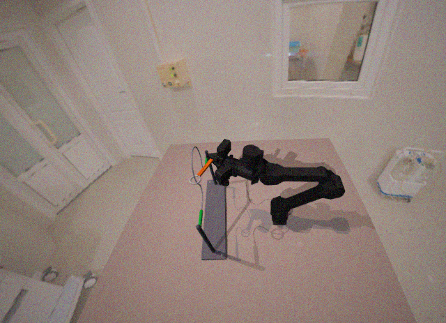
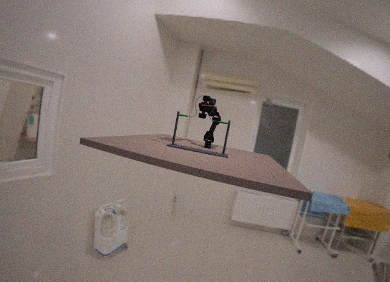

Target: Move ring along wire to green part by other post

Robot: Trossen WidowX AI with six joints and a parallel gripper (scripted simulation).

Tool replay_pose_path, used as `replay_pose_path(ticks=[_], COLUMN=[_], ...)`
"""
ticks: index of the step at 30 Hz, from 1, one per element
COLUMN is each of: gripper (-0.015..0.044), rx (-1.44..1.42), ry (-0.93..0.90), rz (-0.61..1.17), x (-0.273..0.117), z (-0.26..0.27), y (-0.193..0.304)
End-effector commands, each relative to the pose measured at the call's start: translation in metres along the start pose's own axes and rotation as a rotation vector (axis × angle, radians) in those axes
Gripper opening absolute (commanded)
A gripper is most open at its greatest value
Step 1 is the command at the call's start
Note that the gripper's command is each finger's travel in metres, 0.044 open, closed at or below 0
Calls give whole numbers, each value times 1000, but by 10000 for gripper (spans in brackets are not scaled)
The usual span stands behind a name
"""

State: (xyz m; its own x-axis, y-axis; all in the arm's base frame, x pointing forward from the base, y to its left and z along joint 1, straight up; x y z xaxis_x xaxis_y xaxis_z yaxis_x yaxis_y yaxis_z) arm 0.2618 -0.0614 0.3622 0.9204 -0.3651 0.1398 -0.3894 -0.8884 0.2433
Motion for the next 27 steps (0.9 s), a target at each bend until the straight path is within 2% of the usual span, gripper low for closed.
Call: replay_pose_path(ticks=[1, 27], gripper=[-150, -150], rx=[-46, -341], ry=[26, 198], rz=[1, 10], x=[0, 1], z=[-1, -8], y=[0, 2])
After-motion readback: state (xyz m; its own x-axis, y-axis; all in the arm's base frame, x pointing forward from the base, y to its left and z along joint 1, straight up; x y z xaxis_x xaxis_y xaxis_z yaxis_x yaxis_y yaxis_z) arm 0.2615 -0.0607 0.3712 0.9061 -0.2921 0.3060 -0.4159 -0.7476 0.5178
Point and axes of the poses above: the point midway between the two fingers, 35 mm back from their tips, its own x axis out along the fingers, its own z axis across the jaws, y = z × x, the point moved 1 cm from there along -x, back along the fingers, and after that the axes turned 15 degrees about -x, right-handed, at the moved point
